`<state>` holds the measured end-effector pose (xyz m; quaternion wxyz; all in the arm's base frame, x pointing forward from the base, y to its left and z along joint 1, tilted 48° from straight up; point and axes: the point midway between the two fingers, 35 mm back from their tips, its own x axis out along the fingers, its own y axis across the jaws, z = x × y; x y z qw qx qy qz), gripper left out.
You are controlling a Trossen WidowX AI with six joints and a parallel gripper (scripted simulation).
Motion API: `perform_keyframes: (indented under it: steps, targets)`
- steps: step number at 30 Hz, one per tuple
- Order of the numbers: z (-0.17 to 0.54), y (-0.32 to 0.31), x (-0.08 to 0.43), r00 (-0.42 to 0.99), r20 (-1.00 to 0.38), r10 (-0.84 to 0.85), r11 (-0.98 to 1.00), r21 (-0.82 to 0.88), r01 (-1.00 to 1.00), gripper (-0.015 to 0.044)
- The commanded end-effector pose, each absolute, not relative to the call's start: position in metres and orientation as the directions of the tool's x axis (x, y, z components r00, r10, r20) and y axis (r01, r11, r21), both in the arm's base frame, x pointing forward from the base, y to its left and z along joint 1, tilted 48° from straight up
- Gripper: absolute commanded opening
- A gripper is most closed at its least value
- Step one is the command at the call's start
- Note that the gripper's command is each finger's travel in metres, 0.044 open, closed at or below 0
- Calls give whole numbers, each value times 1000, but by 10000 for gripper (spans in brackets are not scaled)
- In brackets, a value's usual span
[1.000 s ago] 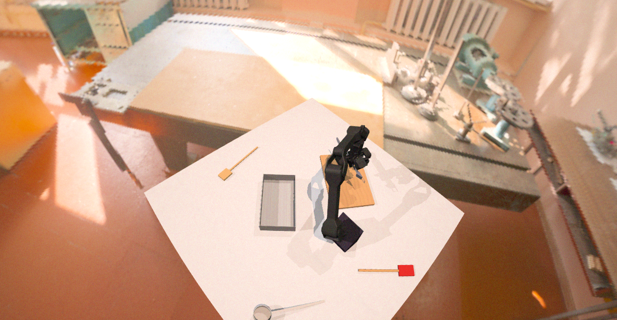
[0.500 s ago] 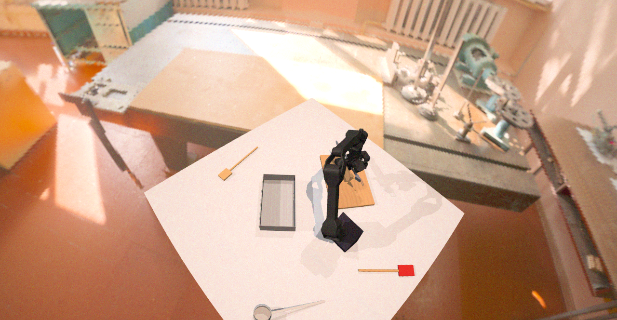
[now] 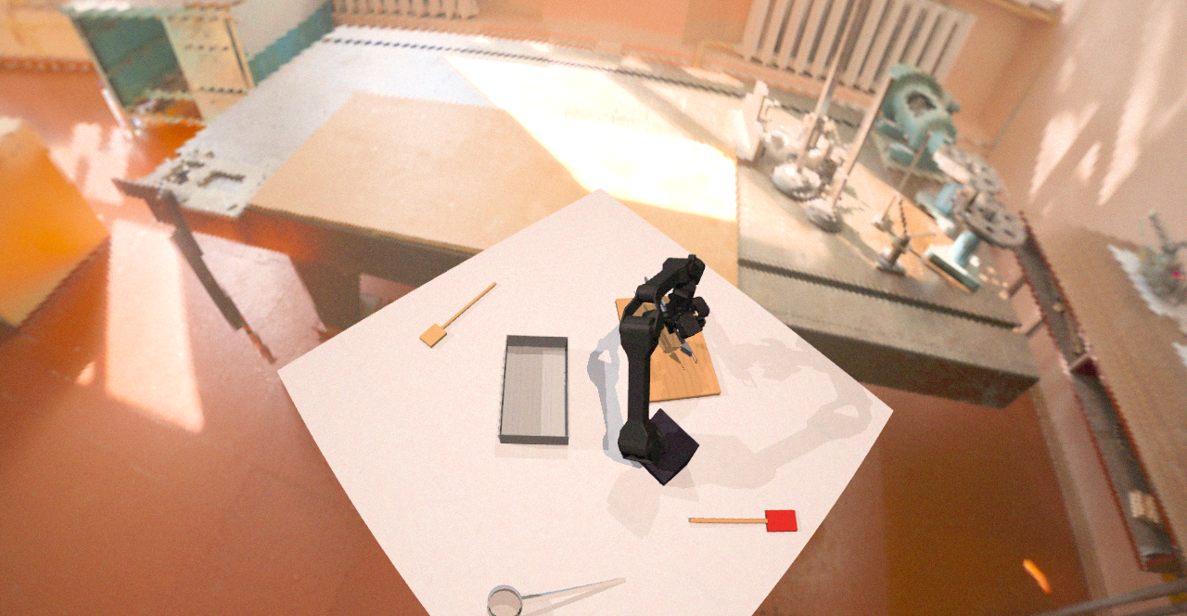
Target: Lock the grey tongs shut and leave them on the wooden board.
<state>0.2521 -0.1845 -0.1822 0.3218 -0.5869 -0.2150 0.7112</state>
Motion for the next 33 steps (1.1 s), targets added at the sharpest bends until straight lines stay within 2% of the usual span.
perform_keyframes:
  steps: [1, 15, 33]
  targets:
    - [-187, -177, 250, -100, -693, 714, -696, -686, -212, -150]
    - [-194, -168, 247, -100, -693, 714, -695, -687, -212, -150]
    - [-193, -170, 248, -105, -695, 711, -699, -685, -206, 323]
